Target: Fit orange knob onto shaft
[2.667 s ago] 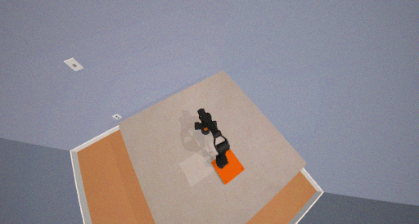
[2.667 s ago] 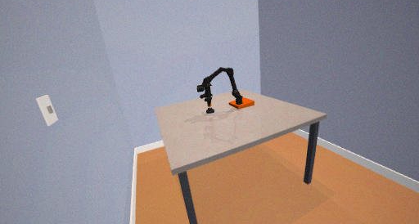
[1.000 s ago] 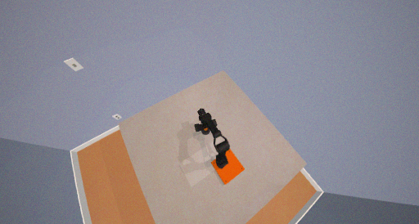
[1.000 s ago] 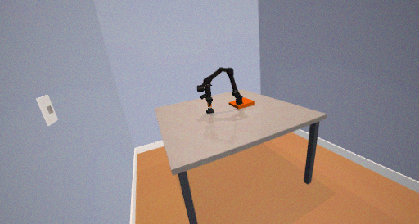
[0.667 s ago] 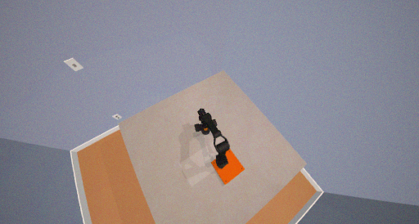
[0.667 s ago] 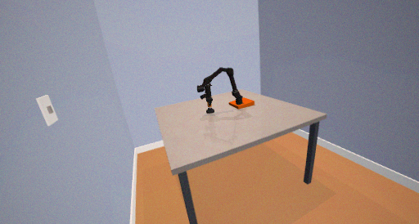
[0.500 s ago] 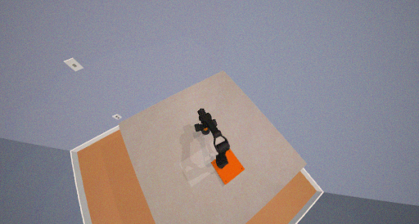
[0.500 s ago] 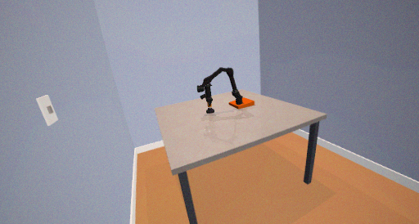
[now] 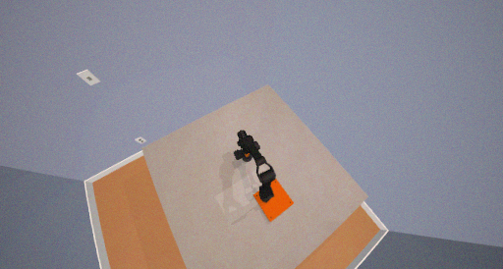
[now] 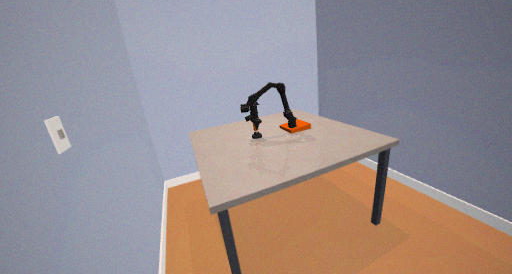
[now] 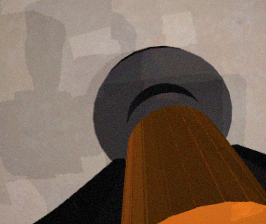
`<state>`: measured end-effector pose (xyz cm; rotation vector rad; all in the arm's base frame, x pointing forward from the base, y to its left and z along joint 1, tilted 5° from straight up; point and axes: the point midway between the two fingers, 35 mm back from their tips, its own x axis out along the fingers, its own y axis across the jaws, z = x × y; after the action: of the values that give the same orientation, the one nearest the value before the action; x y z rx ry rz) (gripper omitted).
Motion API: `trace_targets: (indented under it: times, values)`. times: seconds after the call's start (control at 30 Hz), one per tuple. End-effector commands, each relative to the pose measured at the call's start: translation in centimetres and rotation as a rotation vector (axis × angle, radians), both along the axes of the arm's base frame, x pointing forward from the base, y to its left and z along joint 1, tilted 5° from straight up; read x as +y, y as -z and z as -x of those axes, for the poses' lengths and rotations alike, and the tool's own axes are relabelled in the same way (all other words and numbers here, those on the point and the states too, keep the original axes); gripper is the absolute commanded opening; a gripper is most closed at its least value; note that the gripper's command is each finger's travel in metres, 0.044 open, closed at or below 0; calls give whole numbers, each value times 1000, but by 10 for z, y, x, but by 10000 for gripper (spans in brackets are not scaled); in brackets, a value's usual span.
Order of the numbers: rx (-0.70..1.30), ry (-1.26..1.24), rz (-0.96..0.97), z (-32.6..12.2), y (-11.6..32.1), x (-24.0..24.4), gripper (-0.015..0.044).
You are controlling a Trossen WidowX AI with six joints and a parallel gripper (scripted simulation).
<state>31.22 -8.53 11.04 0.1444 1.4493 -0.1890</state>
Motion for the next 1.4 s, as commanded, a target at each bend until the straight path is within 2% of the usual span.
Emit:
trace_targets:
  times: [0.0,0.67,0.93,1.37]
  values:
    - [1,-24,1,1,1,1,0]
    - [1,-24,1,0,-3,0,0]
    - [9,-232,24,0,0,0,0]
    - [10,-232,24,0,2,0,0]
